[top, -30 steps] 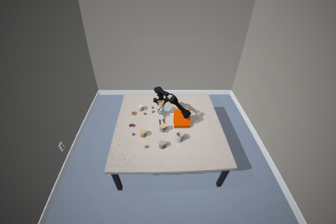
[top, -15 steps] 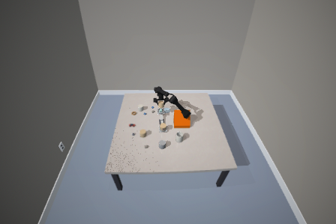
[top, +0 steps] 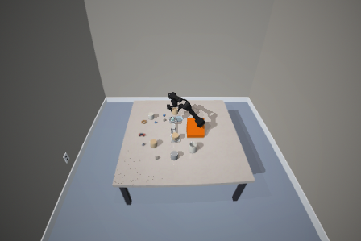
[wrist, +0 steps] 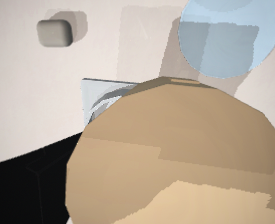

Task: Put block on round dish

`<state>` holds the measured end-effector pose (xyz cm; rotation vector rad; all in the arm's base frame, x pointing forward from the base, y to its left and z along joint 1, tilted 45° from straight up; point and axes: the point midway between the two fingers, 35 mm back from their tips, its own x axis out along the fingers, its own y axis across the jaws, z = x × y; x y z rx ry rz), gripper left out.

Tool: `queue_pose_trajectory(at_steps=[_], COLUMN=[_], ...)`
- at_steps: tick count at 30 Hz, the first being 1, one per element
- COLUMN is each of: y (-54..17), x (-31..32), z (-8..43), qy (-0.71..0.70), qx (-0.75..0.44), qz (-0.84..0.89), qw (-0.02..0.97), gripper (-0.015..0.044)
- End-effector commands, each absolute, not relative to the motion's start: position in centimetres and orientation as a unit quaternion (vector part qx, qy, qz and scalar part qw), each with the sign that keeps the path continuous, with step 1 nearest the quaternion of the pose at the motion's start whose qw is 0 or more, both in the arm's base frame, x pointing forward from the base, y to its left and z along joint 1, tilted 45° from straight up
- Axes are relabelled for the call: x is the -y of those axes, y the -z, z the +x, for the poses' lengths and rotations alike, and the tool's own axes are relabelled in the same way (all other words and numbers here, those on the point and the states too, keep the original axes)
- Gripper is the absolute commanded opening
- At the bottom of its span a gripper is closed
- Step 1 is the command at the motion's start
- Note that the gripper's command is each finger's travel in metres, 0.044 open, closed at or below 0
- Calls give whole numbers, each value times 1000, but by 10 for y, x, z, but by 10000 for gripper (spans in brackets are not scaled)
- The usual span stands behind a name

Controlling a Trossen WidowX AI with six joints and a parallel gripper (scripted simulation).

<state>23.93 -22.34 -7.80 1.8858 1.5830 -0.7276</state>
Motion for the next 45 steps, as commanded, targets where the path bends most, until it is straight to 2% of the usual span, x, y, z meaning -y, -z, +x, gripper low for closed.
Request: queue_pose_trajectory(at_steps=[1,20,45], y=[105,209,246], x=[232,212,177], z=[209,87,95], qy=[277,277,276], qx=[-588,-589,-589], qz=[706,705,706], qw=[280,282,282], gripper=[0,0,0])
